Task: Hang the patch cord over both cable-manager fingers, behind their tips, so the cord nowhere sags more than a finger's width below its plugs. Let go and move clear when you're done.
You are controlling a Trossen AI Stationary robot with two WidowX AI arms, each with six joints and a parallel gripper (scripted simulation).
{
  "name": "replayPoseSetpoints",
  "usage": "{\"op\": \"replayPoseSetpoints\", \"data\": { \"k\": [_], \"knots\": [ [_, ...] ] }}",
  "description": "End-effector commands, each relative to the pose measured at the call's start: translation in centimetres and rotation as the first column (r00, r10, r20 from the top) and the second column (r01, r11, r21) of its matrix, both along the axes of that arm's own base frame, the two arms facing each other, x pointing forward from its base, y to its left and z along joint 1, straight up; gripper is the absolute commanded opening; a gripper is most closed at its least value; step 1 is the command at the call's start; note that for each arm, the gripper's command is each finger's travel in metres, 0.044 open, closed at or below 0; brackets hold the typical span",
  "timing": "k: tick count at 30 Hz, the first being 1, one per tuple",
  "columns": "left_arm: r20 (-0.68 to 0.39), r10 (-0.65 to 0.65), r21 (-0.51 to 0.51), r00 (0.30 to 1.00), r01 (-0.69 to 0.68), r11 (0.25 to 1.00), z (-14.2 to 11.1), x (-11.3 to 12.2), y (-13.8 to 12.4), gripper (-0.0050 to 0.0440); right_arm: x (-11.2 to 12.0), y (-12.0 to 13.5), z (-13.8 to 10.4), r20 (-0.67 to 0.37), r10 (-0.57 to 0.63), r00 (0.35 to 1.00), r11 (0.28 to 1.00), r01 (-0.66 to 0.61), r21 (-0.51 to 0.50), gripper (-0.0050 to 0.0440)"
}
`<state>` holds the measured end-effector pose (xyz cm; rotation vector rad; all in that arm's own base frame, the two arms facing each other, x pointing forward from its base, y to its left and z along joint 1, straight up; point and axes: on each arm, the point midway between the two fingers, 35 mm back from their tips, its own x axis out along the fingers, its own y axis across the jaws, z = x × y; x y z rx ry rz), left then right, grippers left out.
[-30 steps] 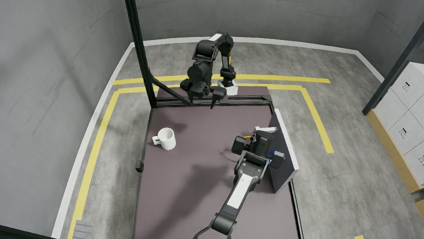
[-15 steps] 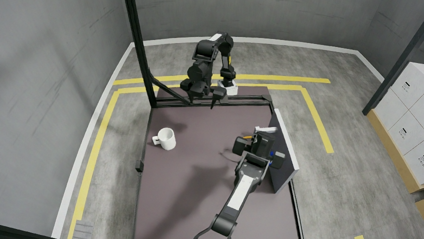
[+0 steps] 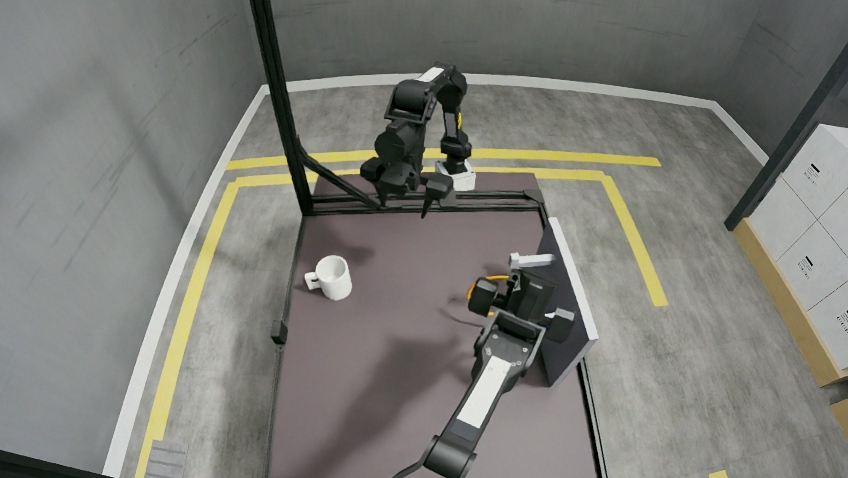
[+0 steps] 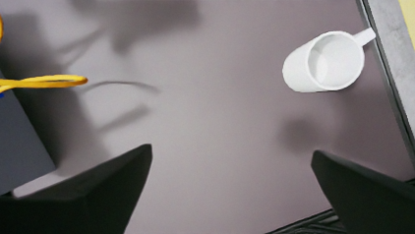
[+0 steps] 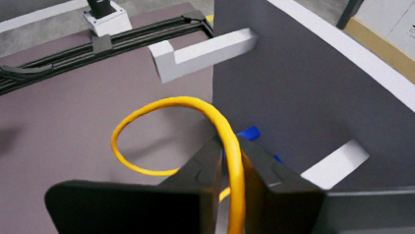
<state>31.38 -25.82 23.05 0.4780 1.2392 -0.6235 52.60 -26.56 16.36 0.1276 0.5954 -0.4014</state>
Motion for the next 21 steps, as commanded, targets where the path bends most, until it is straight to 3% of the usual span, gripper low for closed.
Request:
{"op": "replayPoseSetpoints", "data": {
  "k": [1,21],
  "knots": [
    [0.012,-0.001,-0.012,1.0,0.001,1.0,0.7,-0.3,0.1,0.044,-0.8,-0.2,1.8,0.027,0.002,1.0,1.0,-0.002,-0.019,0.0025],
    [0.012,-0.001,-0.012,1.0,0.001,1.0,0.7,-0.3,0.1,0.044,-2.4,-0.8,2.0,0.025,0.001,1.0,1.0,-0.001,-0.02,0.0025]
  ]
}}
